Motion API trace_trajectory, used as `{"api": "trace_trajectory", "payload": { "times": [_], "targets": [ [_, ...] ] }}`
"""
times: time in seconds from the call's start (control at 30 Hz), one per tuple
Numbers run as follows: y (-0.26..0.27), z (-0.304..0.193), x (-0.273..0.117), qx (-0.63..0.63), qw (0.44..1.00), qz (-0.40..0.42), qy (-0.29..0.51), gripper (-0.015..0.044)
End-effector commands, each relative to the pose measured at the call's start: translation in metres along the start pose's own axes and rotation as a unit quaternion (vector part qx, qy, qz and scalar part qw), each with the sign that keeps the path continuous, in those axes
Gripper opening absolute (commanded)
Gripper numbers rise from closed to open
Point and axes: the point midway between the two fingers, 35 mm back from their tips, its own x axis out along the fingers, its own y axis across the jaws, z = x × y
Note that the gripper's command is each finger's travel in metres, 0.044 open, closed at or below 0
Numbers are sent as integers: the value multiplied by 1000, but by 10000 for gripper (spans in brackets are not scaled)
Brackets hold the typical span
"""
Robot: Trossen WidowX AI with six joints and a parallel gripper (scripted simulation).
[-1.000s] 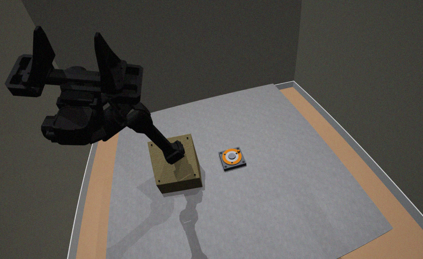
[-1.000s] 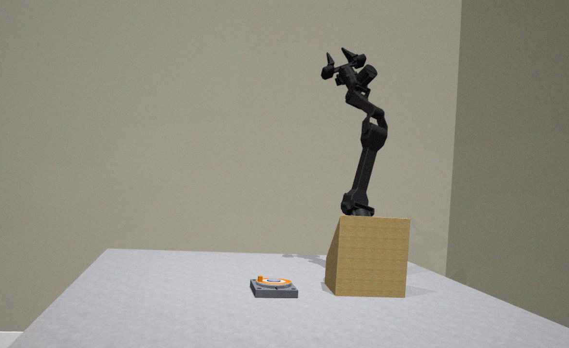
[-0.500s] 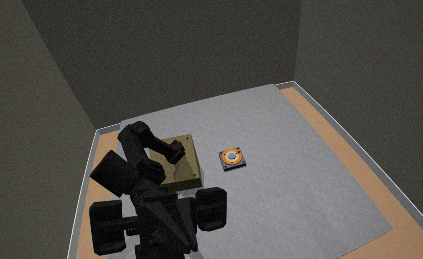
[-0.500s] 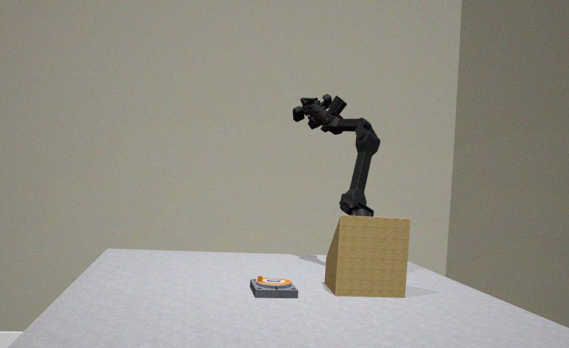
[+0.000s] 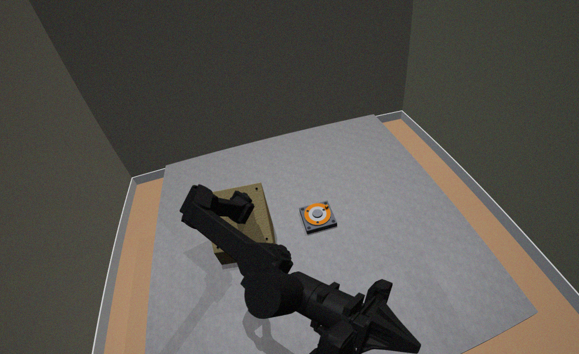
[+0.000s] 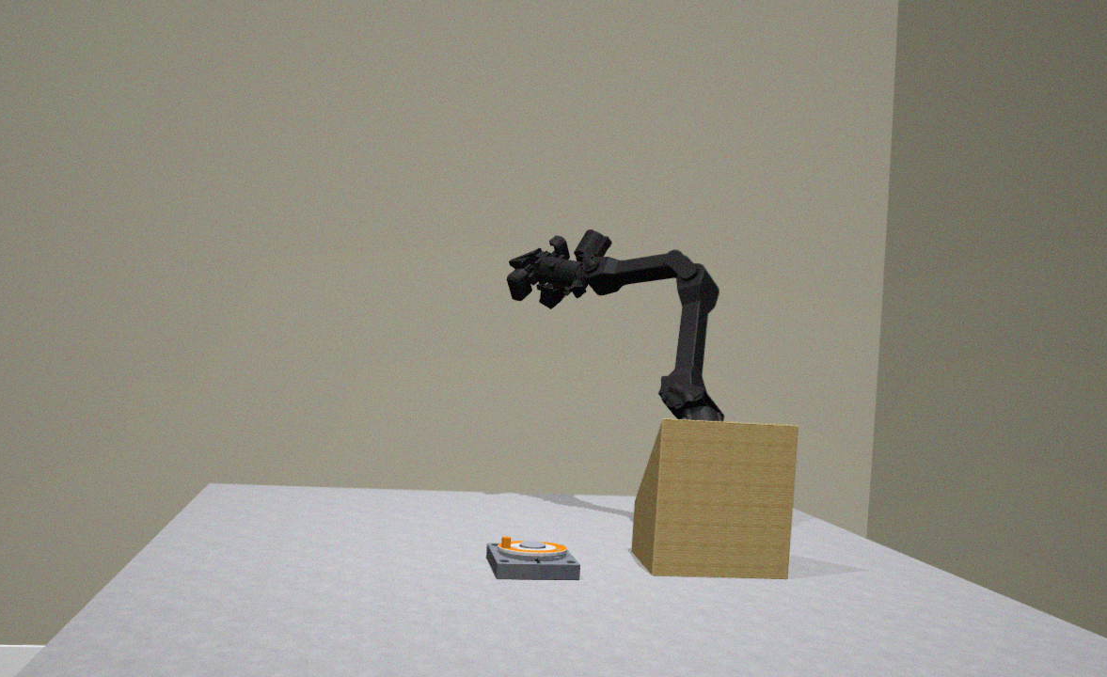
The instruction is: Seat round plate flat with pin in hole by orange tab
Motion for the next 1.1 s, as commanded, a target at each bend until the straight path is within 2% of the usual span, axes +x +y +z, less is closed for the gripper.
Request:
{"api": "trace_trajectory", "payload": {
  "times": [0.0,0.23,0.5,0.77,0.93,1.07],
  "targets": [
    [-74,8,15,-22,996,-80,-22,0],
    [-188,13,17,-83,973,-210,-40,0],
    [-312,4,-9,-185,917,-352,-28,0],
    [-415,-16,-61,-287,839,-462,16,0],
    [-473,-26,-109,-364,758,-537,70,0],
    [-520,-37,-161,-433,664,-594,135,0]
  ]
}}
